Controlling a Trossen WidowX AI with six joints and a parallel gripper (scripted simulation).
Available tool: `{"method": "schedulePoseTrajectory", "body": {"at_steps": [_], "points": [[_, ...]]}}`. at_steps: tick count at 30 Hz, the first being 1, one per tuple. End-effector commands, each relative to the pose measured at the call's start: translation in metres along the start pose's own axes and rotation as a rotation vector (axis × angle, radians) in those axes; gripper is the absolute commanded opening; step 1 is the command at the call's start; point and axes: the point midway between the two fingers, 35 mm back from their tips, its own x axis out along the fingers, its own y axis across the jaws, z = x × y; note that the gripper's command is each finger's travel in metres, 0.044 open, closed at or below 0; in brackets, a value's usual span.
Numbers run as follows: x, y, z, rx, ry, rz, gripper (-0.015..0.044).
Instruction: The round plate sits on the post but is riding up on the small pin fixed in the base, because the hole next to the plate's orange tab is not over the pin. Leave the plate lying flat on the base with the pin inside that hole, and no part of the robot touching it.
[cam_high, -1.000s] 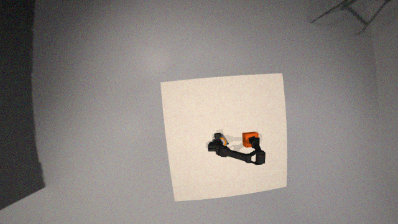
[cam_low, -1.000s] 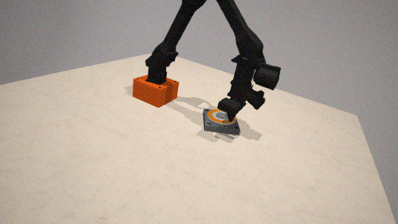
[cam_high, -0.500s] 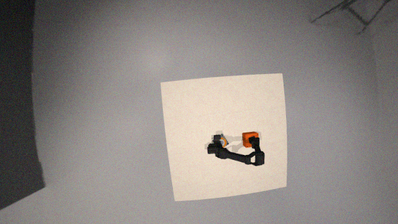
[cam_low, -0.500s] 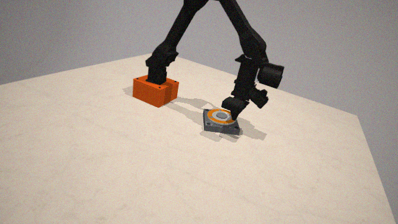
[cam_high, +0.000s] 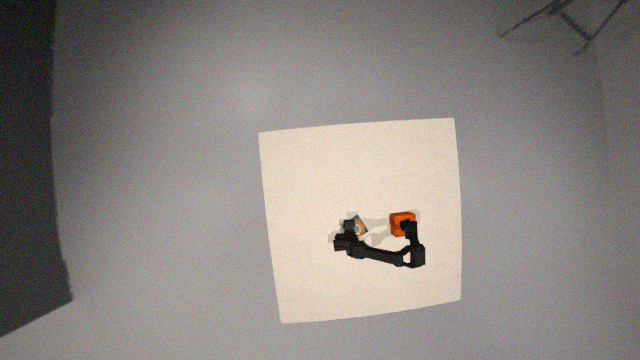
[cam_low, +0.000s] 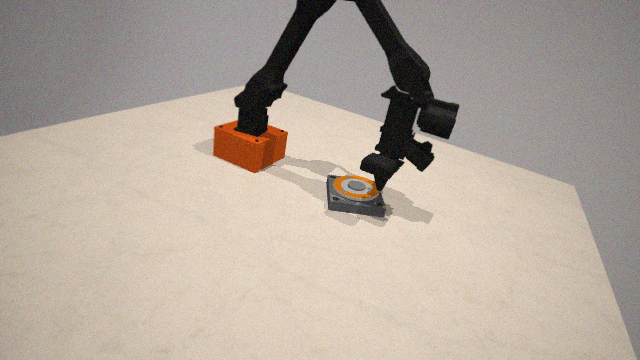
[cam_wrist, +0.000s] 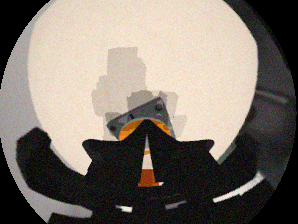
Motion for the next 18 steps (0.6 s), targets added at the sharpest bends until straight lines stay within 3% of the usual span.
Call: {"method": "schedulePoseTrajectory", "body": {"at_steps": [1,9,18], "points": [[0.000,0.007,-0.001,-0.002,0.001,0.007,0.0000],[0.001,0.012,-0.002,-0.002,0.001,0.007,0.0000],[-0.042,0.009,-0.006,-0.002,0.002,0.007,0.0000]]}}
